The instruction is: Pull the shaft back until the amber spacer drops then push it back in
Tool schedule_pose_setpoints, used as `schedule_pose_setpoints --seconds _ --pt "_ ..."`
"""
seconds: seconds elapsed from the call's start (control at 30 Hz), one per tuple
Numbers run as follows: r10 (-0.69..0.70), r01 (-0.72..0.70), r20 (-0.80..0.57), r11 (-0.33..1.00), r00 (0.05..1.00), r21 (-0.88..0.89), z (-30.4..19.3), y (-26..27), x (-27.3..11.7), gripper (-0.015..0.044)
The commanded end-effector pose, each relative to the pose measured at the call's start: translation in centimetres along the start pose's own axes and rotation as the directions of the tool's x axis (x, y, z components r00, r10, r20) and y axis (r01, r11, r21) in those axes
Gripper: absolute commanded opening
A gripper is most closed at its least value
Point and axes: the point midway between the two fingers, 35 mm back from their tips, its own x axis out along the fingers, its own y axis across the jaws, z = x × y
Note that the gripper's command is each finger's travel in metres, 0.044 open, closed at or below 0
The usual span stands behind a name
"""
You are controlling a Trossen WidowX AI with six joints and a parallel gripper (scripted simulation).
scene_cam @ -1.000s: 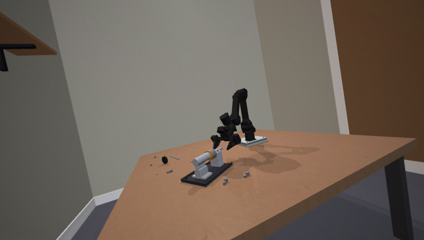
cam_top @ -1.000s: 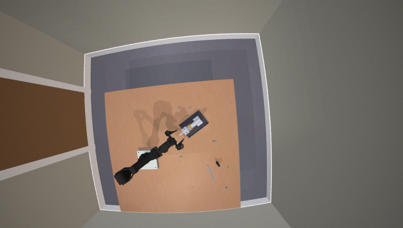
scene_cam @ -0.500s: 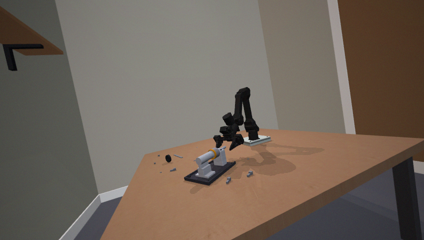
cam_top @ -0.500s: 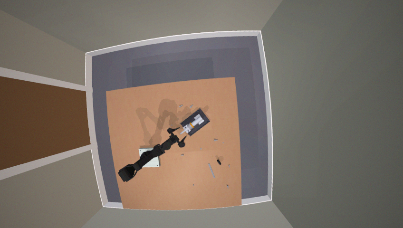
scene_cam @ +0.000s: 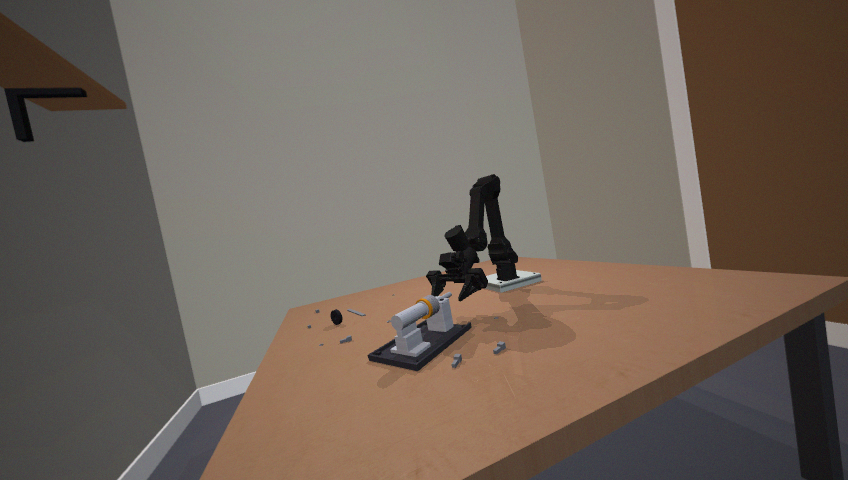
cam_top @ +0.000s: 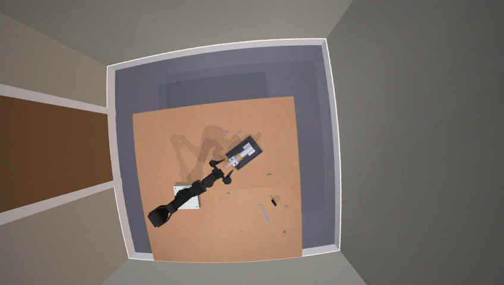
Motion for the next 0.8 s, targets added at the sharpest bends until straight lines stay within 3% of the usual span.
schedule_pose_setpoints --seconds 0.0,0.77 --pt "-0.005 0.004 0.003 1.0 1.0 0.005 0.1 -0.1 0.0 0.044" --pt "-0.005 0.004 0.004 1.0 1.0 0.005 0.1 -0.1 1.8 0.044"
